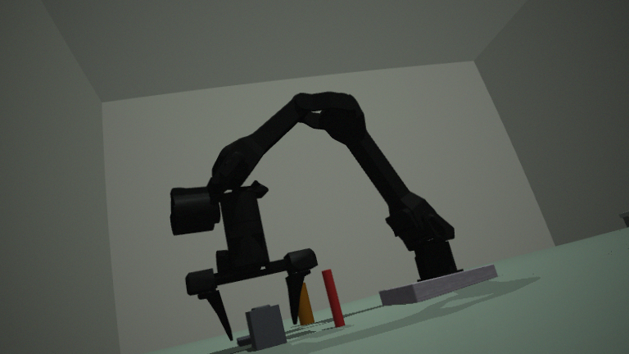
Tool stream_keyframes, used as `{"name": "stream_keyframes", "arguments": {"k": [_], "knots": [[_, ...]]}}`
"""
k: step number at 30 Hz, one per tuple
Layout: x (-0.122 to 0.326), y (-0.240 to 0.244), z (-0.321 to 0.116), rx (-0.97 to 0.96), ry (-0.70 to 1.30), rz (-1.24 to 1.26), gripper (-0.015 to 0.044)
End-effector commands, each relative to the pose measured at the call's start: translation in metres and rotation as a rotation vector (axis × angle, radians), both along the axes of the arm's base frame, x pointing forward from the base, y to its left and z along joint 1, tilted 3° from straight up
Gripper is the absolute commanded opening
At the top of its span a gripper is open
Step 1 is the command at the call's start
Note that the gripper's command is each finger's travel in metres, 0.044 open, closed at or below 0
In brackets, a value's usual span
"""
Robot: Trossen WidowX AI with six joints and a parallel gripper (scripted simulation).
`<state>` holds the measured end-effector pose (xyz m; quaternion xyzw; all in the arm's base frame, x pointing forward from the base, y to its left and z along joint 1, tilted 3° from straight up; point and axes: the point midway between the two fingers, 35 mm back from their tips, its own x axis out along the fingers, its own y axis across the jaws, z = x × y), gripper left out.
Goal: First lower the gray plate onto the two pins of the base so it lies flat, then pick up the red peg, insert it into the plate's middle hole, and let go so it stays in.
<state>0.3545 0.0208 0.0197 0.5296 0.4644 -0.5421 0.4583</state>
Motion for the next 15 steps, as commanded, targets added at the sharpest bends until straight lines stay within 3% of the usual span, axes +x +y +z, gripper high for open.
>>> {"name": "stream_keyframes", "arguments": {"k": [1, 4, 15], "knots": [[-0.0020, 0.0007, -0.0067, 0.005, 0.004, -0.005, 0.0440], [-0.0023, 0.0007, -0.0089, 0.005, 0.004, -0.005, 0.0440], [-0.0023, 0.0007, -0.0089, 0.005, 0.004, -0.005, 0.0151]]}}
